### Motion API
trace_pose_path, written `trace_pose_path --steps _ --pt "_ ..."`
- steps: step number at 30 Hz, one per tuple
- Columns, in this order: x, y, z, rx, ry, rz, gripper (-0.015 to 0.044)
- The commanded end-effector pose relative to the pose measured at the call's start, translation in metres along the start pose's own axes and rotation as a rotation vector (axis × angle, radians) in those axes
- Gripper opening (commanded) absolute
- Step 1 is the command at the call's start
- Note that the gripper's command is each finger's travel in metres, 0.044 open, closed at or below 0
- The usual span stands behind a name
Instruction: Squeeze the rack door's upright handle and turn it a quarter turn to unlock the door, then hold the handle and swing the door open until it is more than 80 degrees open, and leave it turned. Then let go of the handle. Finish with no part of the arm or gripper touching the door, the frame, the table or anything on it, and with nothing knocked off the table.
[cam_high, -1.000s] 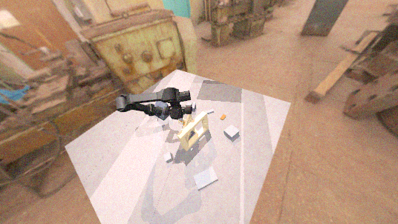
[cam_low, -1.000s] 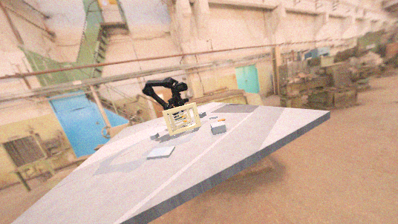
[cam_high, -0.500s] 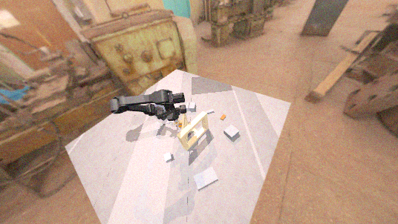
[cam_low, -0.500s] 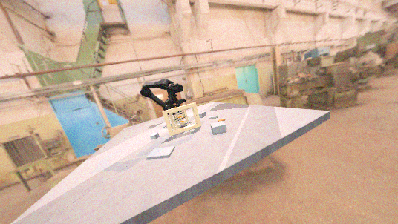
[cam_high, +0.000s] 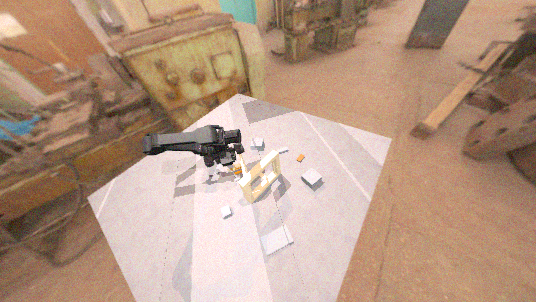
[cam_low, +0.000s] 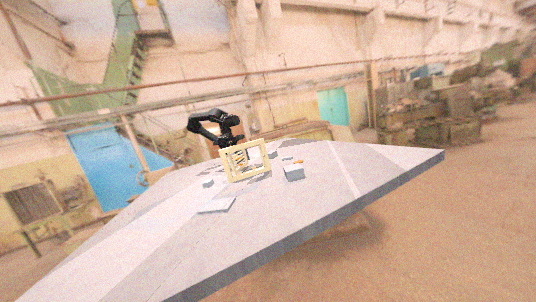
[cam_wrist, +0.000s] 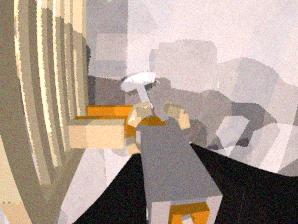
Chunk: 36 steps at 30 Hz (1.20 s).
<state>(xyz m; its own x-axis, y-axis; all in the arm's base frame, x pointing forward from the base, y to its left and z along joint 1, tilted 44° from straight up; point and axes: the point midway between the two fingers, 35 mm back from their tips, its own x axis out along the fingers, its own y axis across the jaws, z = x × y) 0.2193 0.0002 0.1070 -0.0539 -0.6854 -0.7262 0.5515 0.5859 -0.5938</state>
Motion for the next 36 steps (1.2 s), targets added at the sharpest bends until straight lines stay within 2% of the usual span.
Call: trace_pose_path --steps 1,36 --pt "0.0 -0.012 0.003 -0.09 -0.004 -0.001 0.0018" --pt "0.0 -0.072 0.038 -0.554 -0.005 -0.005 0.0018"
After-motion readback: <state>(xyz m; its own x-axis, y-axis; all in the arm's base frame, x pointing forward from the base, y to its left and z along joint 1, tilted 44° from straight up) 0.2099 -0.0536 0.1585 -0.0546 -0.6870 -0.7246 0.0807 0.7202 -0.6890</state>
